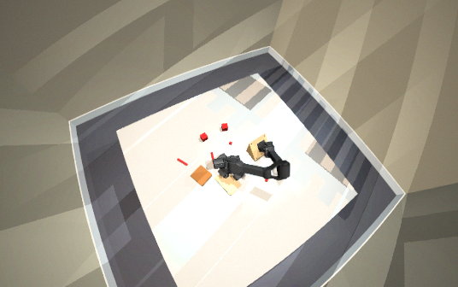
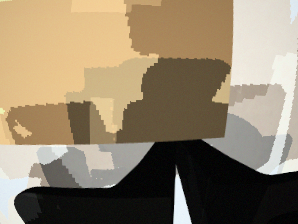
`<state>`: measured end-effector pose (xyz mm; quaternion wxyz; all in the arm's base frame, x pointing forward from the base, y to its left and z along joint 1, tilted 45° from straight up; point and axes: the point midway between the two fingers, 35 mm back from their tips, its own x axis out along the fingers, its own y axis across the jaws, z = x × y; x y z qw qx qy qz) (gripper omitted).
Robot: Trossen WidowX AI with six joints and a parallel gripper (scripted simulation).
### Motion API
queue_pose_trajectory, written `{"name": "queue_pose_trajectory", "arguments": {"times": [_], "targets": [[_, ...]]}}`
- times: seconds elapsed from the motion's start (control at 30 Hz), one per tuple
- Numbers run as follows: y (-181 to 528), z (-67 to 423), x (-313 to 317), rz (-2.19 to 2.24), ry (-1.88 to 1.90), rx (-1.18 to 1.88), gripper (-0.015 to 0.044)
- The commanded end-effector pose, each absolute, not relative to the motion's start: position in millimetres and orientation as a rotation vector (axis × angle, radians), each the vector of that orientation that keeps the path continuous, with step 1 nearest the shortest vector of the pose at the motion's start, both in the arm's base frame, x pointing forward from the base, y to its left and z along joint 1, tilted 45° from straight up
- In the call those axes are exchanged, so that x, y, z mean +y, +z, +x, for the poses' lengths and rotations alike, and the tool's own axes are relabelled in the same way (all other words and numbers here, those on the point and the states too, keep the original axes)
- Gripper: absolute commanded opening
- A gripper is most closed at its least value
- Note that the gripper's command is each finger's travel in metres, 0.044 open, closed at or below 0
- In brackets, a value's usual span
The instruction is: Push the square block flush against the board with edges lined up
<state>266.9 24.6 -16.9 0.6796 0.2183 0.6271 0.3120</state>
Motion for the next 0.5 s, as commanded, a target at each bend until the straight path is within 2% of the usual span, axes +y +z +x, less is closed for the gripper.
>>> {"name": "queue_pose_trajectory", "arguments": {"times": [0.0,0.47], "targets": [[-16.8,273.7,25.1,0.494,0.701,1.405,0.0],[-15.1,285.6,25.9,0.493,0.7,1.404,0.0]]}}
